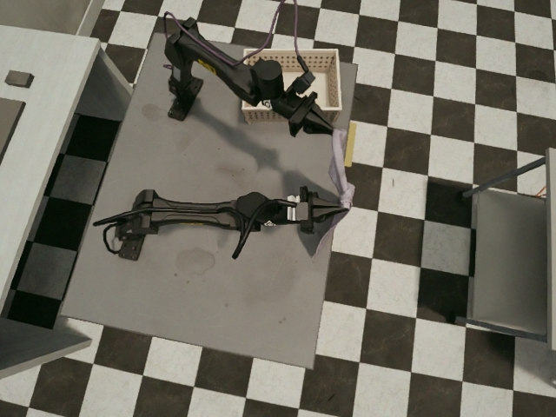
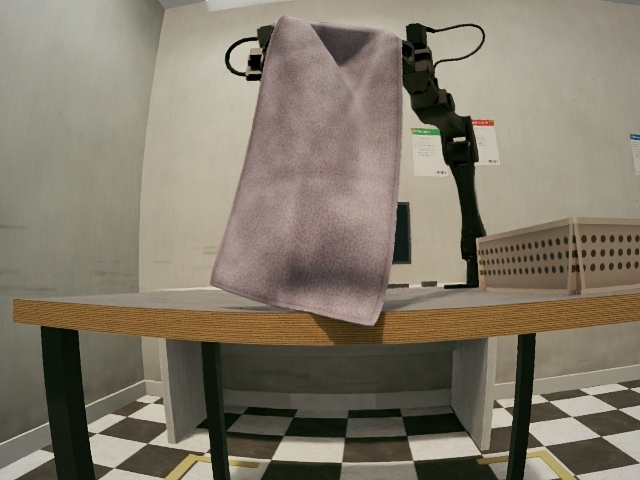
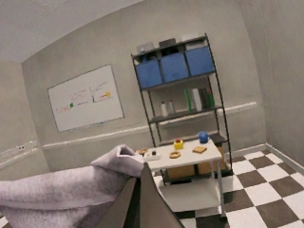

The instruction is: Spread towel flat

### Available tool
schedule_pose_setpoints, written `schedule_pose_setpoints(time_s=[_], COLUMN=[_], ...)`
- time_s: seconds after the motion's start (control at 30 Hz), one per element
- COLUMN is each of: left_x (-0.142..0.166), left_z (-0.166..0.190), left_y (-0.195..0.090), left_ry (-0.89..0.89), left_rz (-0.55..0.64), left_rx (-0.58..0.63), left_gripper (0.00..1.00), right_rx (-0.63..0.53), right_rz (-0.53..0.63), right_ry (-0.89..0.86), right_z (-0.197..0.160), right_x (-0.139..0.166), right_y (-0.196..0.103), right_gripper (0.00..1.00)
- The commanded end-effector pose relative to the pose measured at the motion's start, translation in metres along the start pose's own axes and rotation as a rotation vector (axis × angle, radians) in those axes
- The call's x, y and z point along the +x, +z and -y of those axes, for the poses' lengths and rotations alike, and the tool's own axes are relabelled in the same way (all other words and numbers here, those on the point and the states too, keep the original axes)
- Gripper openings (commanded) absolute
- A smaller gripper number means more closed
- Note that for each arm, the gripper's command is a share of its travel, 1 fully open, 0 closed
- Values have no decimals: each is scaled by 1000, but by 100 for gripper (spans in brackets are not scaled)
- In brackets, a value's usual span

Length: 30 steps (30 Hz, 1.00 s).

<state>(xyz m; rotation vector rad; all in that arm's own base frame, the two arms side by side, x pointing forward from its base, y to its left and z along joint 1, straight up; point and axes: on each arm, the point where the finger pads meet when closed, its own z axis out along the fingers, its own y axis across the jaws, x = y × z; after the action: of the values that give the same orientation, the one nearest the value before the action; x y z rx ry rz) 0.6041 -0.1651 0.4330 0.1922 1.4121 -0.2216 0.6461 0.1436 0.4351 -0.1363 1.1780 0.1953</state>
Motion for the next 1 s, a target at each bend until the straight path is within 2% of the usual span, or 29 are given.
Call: schedule_pose_setpoints(time_s=[0.0,0.03,0.1,0.13,0.2,0.23,0.3,0.33,0.37,0.4,0.47,0.5,0.53,0.57,0.6,0.67,0.7,0.73,0.8,0.83,0.9,0.93,0.97], left_x=[-37,-33,-33,-27,-27,-20,-20,-13,-13,-13,-13,3,2,2,14,16,15,16,16,29,30,58,58], left_z=[3,8,3,12,10,17,17,22,22,22,22,28,28,28,35,35,35,42,42,50,50,58,58], left_y=[-11,-15,-15,-21,-21,-27,-27,-34,-34,-34,-34,-42,-42,-42,-51,-51,-51,-60,-60,-71,-71,-85,-85], left_ry=[-3,-4,-3,-5,-4,-5,-5,-5,-5,-5,-5,-4,-4,-4,-2,-2,-2,0,0,3,4,10,10], left_rz=[45,-9,-9,-79,-79,-146,-146,-193,-193,-193,-193,-260,-259,-258,-326,-329,-328,-375,-375,-443,-446,-537,-537], left_rx=[-5,4,-4,11,7,19,19,28,28,28,28,39,39,39,51,51,51,65,65,80,80,96,97], left_gripper=[0,0,0,0,0,0,0,0,0,0,0,0,0,0,0,0,0,0,0,0,0,0,0], right_rx=[28,31,31,32,32,33,33,34,34,34,34,35,36,36,37,37,37,39,39,41,41,43,43], right_rz=[-5,-53,-53,-113,-113,-195,-195,-278,-281,-239,-239,-365,-355,-355,-439,-469,-505,-541,-541,-619,-619,-695,-695], right_ry=[-3,-4,-4,-4,-4,-4,-4,-4,-4,-5,-5,-4,-5,-5,-5,-4,-4,-4,-4,-4,-4,-3,-3], right_z=[10,12,12,12,12,13,13,14,14,14,14,14,14,14,15,15,15,16,16,17,17,18,18], right_x=[-17,-14,-14,-11,-11,-6,-6,-1,-1,-22,-22,4,-16,-16,-10,-10,14,-3,-3,4,4,12,12], right_y=[-5,-11,-11,-20,-20,-29,-29,-41,-41,-36,-36,-53,-47,-47,-61,-61,-59,-75,-75,-90,-90,-106,-106], right_gripper=[0,0,0,0,0,0,0,0,0,0,0,0,0,0,0,0,0,0,0,0,0,0,0])
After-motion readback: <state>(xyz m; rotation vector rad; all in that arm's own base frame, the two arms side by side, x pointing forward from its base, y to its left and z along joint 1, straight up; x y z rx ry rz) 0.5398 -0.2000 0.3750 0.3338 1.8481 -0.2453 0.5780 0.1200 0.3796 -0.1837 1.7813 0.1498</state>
